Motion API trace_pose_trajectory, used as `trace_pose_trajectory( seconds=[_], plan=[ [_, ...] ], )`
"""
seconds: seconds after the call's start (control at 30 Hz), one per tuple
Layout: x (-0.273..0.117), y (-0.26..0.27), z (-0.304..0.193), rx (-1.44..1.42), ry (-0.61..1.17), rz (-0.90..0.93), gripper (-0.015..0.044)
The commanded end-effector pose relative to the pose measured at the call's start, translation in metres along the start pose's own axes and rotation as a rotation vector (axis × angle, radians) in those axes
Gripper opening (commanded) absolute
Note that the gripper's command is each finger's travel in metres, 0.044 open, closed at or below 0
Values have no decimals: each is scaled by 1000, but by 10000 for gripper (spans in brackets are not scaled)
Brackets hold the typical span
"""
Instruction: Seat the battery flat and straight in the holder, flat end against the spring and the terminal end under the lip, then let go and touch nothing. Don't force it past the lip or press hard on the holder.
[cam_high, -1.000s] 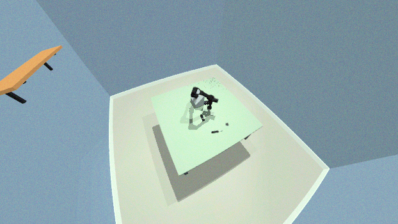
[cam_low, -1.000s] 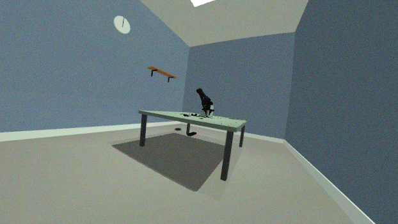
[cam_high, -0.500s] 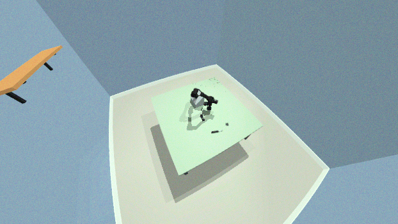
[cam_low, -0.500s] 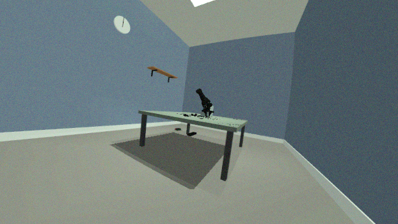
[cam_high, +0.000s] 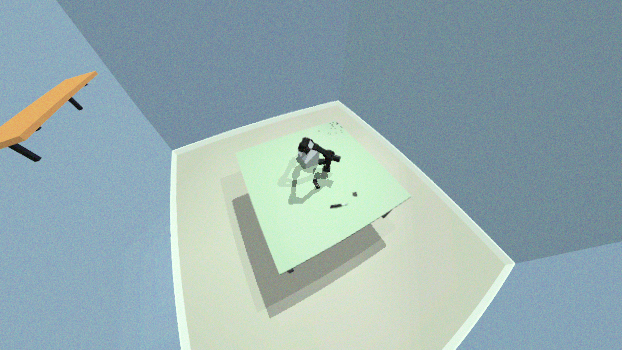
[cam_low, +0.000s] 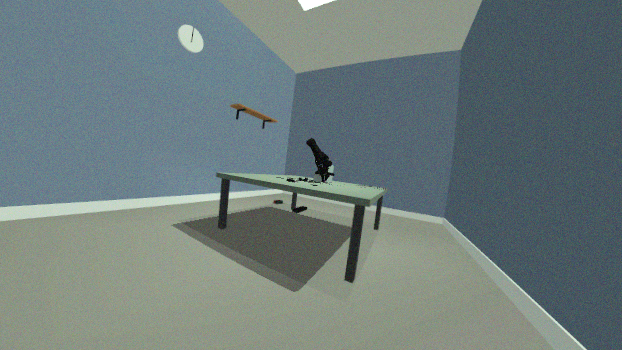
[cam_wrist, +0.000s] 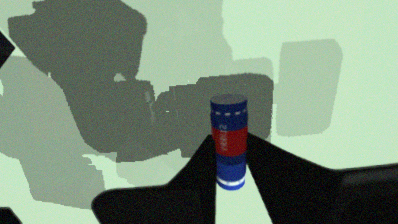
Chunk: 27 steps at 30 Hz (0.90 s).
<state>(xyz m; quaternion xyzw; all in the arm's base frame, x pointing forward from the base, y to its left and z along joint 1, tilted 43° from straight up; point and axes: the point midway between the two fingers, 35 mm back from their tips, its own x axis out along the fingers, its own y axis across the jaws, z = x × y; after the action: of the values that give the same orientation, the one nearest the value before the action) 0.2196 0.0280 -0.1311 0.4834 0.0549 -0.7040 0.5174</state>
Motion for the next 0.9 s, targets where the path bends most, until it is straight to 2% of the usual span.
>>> trace_pose_trajectory(
  seconds=[0.0,0.07,0.23,0.87],
  plan=[
    [-29,0,-4,5,15,1,72],
    [-43,0,-3,5,15,1,72],
    [-45,2,-3,-21,16,1,72],
    [-58,68,4,-753,34,5,72]
  ],
)
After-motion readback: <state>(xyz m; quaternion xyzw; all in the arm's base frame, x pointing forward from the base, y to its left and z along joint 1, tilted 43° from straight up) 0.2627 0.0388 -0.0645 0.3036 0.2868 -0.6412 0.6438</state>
